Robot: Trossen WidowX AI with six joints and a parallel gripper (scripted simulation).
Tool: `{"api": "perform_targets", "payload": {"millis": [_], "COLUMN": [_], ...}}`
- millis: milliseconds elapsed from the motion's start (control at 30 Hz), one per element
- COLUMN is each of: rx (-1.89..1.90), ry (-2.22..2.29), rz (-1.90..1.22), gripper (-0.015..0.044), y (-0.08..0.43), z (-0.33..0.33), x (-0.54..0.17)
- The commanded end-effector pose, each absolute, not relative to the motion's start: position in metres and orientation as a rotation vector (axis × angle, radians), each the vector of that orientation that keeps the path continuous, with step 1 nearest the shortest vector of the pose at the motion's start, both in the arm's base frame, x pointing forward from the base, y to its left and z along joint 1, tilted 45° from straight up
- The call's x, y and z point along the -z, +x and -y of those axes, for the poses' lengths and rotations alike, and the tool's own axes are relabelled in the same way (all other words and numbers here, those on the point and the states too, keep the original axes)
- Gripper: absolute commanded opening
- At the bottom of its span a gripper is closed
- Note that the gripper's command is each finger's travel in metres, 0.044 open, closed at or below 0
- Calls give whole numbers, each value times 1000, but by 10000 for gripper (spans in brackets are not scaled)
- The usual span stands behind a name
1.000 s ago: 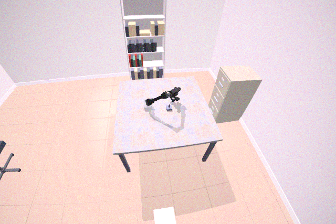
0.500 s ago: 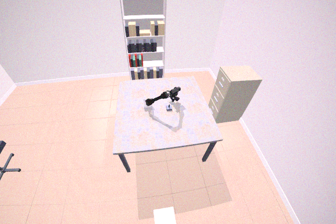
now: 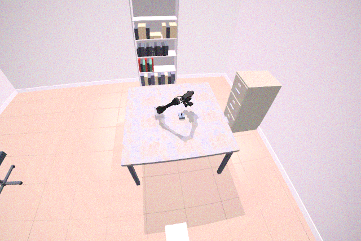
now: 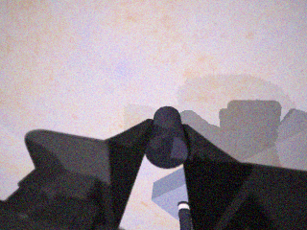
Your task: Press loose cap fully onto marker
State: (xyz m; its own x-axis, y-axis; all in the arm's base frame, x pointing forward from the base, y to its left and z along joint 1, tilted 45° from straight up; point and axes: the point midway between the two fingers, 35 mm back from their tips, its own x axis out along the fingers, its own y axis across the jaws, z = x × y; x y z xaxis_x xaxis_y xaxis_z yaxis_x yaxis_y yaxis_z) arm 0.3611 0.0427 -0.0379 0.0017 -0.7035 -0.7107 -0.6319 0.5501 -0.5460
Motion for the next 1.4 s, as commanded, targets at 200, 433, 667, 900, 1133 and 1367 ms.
{"api": "perform_targets", "payload": {"millis": [200,433,667,900,1133,1367], "rx": [79,78,78,78,78,78], "ry": [-1126,-1126,-1127,-1127,-1128,-1129], "rz": [-1686,-1687,-1688,-1688,-1689,-1691], "gripper": [0,0,0,0,0,0], "y": [360,352,343,333,322,310], "z": [-53,-45,-37,-29,-21,-12], "x": [20,0,-18,-36,-52,-68]}}
